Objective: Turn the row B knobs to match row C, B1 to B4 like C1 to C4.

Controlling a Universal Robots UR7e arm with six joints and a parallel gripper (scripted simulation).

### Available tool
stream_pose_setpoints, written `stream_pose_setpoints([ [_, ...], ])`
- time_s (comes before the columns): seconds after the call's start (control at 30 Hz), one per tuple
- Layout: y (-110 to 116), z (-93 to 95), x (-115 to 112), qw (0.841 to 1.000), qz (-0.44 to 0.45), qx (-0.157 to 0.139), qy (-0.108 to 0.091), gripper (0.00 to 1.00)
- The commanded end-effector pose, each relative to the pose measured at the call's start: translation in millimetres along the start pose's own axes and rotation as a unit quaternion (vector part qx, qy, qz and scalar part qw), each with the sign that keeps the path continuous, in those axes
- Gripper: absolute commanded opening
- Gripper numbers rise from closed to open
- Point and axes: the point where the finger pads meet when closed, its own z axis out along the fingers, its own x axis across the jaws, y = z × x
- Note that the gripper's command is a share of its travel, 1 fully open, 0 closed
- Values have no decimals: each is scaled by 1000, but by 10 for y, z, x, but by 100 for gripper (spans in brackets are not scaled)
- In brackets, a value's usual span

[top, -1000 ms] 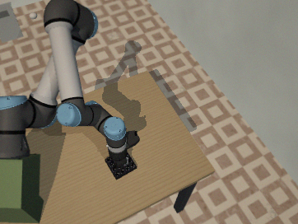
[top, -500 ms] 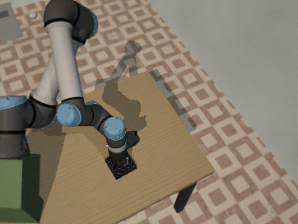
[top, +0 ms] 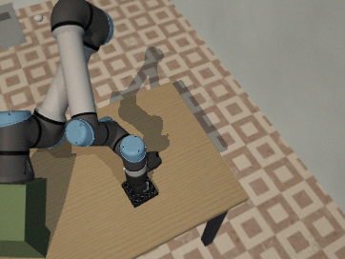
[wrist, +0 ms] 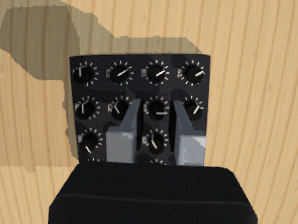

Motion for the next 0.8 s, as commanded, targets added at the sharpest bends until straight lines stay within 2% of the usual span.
stream_pose_setpoints([
  [0.0,-2,19,3,1000,0,0,0,46],
  [0.77,-2,129,3,1000,0,0,0,46],
])
